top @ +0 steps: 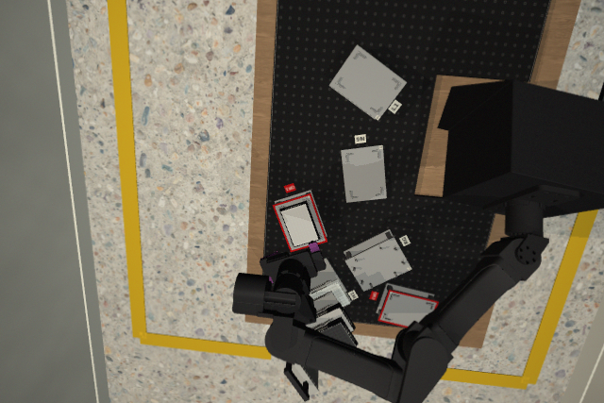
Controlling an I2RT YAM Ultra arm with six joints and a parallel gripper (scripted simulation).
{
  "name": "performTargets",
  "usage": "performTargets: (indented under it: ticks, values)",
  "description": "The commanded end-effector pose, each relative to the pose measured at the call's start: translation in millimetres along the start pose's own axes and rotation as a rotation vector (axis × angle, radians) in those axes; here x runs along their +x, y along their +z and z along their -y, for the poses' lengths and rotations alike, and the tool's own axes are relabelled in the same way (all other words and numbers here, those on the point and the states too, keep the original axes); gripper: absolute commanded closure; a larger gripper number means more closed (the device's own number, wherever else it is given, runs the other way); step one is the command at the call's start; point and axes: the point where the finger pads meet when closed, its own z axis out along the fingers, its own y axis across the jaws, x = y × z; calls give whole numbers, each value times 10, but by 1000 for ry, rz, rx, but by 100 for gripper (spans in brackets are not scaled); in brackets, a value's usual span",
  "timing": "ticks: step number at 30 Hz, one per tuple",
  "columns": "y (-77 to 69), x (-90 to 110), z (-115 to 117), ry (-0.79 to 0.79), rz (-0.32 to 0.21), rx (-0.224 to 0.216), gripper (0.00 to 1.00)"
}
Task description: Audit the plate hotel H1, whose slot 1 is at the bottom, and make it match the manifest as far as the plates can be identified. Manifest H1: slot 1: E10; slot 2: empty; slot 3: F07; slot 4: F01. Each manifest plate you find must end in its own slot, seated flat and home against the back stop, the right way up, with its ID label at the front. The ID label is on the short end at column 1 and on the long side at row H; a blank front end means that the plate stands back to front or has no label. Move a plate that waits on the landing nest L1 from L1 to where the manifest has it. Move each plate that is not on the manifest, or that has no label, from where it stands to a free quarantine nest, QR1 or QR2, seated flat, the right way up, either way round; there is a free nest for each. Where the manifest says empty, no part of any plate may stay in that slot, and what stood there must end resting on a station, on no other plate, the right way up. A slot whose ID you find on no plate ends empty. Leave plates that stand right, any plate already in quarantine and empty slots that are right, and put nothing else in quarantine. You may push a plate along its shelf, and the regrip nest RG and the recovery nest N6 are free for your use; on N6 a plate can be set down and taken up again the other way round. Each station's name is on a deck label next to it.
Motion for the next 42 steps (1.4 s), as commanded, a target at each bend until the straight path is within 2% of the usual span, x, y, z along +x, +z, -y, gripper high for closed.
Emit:
performTargets:
  ticks: [1,9,11,14,42]
  values:
    - [-230,16,-16,21,-1,17,0]
    - [-439,15,-19,59,-1,17,0]
    - [-439,15,-19,59,-1,17,0]
    - [-510,45,24,56,-10,33,0]
    - [-510,45,24,56,-10,33,0]
